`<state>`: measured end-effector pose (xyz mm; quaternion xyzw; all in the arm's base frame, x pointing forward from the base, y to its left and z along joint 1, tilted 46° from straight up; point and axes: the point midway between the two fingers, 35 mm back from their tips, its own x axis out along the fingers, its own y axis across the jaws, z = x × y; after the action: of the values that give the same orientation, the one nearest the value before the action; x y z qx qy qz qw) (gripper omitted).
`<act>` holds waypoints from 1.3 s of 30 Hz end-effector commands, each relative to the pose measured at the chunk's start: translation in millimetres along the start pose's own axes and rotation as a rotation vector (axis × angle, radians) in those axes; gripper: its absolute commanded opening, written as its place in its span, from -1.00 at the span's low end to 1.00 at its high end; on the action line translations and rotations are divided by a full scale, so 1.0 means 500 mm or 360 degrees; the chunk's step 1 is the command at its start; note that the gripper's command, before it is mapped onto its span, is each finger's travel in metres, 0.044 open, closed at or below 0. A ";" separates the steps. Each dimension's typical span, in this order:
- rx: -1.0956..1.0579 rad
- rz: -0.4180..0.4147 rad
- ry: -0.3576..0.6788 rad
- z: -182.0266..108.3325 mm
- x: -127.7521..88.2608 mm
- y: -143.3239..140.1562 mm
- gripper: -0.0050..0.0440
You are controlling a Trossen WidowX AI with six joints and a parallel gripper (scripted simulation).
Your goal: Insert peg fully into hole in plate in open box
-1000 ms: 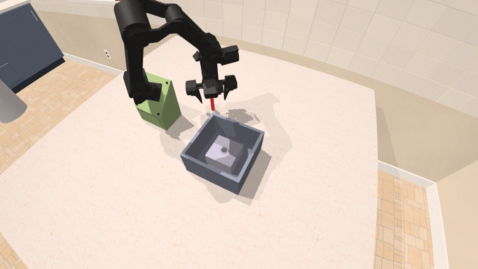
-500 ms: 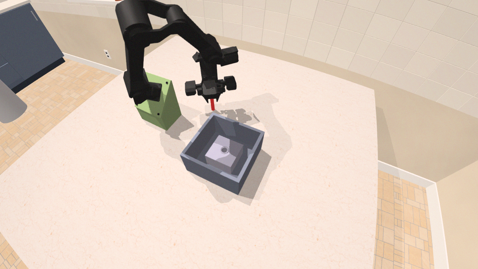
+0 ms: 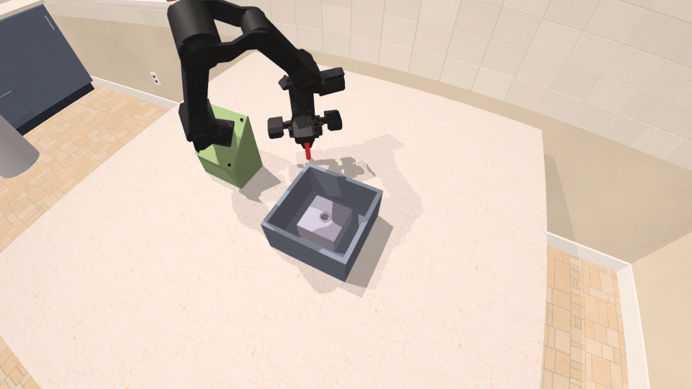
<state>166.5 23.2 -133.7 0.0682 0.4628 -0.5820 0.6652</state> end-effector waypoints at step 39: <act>-0.0018 -0.0014 -0.0003 0.027 -0.156 0.013 -0.80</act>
<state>178.5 71.3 -81.3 0.0532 0.4665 -0.5855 0.6609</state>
